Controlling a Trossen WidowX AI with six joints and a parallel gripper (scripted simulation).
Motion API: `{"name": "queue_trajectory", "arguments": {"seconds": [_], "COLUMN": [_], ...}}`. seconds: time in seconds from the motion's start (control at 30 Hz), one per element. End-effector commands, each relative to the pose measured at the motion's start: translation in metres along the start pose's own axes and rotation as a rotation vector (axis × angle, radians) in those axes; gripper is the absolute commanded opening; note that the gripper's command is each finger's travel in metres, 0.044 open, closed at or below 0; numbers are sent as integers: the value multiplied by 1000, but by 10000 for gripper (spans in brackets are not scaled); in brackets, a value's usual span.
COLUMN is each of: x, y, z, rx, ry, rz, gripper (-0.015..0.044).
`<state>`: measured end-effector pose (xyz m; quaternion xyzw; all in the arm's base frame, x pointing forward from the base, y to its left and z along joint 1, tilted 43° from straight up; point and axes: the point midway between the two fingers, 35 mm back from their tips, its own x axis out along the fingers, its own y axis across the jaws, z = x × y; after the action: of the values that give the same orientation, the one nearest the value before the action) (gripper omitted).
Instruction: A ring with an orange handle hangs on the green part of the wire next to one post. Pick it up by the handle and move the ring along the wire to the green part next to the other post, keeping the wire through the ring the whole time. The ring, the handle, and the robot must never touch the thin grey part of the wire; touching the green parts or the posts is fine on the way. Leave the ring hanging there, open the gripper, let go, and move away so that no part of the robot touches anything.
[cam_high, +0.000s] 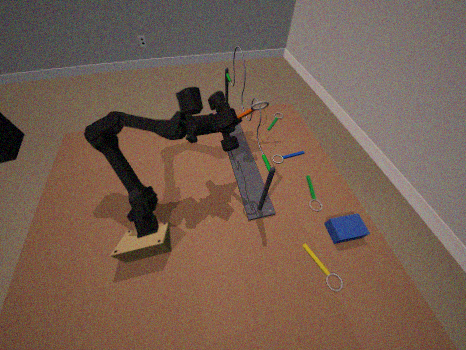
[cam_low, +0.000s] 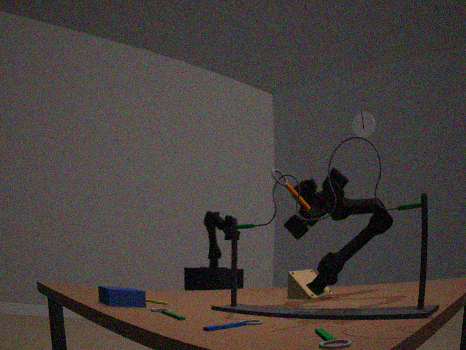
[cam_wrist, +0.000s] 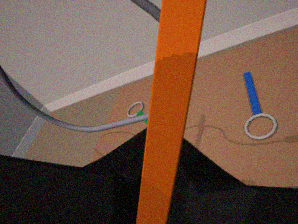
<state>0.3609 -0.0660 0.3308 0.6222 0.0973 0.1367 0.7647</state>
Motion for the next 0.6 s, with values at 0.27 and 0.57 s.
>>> {"name": "queue_trajectory", "arguments": {"seconds": [0.27, 0.57], "x": [1, 1], "y": [7, 14], "z": [0, 1], "rx": [143, 240], "ry": [-18, -31], "rz": [69, 123], "gripper": [-150, -150]}}
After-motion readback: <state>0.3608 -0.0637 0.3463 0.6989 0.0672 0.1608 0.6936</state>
